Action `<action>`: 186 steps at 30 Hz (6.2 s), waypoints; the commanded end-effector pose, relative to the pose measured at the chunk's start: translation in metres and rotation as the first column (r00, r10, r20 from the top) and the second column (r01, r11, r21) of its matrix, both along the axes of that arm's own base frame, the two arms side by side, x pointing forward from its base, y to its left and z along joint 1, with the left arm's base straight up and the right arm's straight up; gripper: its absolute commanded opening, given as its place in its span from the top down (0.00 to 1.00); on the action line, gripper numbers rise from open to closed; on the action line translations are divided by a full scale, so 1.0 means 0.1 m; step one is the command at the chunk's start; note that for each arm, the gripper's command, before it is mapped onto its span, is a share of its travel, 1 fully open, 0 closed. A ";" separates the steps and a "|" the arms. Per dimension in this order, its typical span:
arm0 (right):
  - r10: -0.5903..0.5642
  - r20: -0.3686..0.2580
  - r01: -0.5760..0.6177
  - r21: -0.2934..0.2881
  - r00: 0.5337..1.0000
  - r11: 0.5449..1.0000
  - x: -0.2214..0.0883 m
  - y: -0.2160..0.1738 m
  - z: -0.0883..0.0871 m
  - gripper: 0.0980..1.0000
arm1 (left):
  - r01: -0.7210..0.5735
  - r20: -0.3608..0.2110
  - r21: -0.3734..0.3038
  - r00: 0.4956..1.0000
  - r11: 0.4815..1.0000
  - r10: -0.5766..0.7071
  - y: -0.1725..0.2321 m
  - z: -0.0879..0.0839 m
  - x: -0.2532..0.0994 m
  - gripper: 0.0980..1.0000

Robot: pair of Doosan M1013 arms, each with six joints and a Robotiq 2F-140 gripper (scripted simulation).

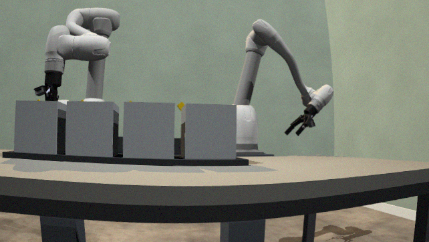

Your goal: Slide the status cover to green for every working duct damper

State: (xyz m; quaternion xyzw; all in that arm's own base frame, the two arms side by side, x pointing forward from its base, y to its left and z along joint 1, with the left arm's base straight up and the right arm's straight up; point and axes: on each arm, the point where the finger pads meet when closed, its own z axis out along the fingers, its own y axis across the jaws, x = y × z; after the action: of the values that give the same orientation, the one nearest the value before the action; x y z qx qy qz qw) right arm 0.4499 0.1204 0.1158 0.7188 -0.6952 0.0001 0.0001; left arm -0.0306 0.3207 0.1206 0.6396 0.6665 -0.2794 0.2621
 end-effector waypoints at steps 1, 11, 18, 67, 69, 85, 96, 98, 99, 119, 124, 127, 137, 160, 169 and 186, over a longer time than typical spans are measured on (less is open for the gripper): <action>0.000 0.001 0.000 0.001 1.000 1.000 0.00 0.01 0.00 1.00 | 0.000 0.000 0.001 1.000 1.000 0.000 0.00 0.00 0.00 0.00; 0.000 0.001 0.000 0.001 1.000 1.000 0.00 0.06 0.00 1.00 | 0.000 0.000 0.001 1.000 1.000 0.000 0.00 0.00 0.00 0.00; 0.000 0.001 0.000 0.001 1.000 1.000 0.00 0.09 0.00 1.00 | 0.000 0.000 0.001 1.000 1.000 0.000 0.00 0.00 0.00 0.00; 0.000 0.001 0.000 0.001 1.000 1.000 -0.01 0.35 0.00 1.00 | 0.000 0.000 0.001 1.000 1.000 0.000 0.00 0.00 0.00 0.00; 0.000 0.001 0.000 0.001 1.000 1.000 -0.01 0.36 0.00 1.00 | 0.000 0.000 0.001 1.000 1.000 0.000 0.00 0.00 0.00 0.00; 0.000 0.001 0.000 0.001 1.000 1.000 -0.01 0.42 0.00 1.00 | 0.000 0.000 0.001 1.000 1.000 0.000 0.00 0.00 0.00 0.00; 0.000 0.001 0.000 0.001 1.000 1.000 -0.01 0.45 0.00 1.00 | 0.000 0.000 0.001 1.000 1.000 0.000 0.00 0.00 0.00 0.00; 0.000 0.001 0.000 0.001 1.000 1.000 -0.01 0.45 0.00 1.00 | 0.000 0.000 0.001 1.000 1.000 0.000 0.00 0.00 0.00 0.00; 0.000 0.001 0.000 0.001 1.000 1.000 -0.01 0.45 0.00 1.00 | 0.000 0.000 0.001 1.000 1.000 0.000 0.00 0.00 0.00 0.00; 0.000 0.001 0.000 0.001 1.000 1.000 -0.01 0.47 0.00 1.00 | 0.000 0.000 0.001 1.000 1.000 0.000 0.00 0.00 0.00 0.00; 0.000 0.001 0.000 0.001 1.000 1.000 -0.01 0.47 0.00 1.00 | 0.000 0.000 0.001 1.000 1.000 0.000 0.00 0.00 0.00 0.00; 0.000 0.001 0.000 0.001 1.000 1.000 -0.01 0.47 0.00 1.00 | 0.000 0.000 0.001 1.000 1.000 0.000 0.00 0.00 0.00 0.00; 0.000 0.001 0.000 0.001 1.000 1.000 -0.01 0.47 0.00 1.00 | 0.000 0.000 0.001 1.000 1.000 0.000 0.00 0.00 0.00 0.00; 0.000 0.001 0.000 0.001 1.000 1.000 -0.01 0.41 0.00 1.00 | 0.000 0.000 0.001 1.000 1.000 0.000 0.00 0.00 0.00 0.00; 0.000 0.001 0.000 0.001 1.000 1.000 -0.01 0.41 0.02 1.00 | 0.000 0.000 0.001 1.000 1.000 0.000 0.00 0.00 0.00 0.00; 0.000 0.001 0.000 0.001 1.000 1.000 -0.01 0.41 0.38 1.00 | 0.000 0.000 0.001 1.000 1.000 0.000 0.00 0.00 0.00 0.00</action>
State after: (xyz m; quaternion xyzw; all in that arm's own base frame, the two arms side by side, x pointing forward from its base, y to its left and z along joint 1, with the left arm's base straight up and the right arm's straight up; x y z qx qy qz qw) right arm 0.4485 0.1612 0.1497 0.7188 -0.6952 0.0001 0.0001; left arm -0.0306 0.3207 0.1206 0.6396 0.6665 -0.2794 0.2621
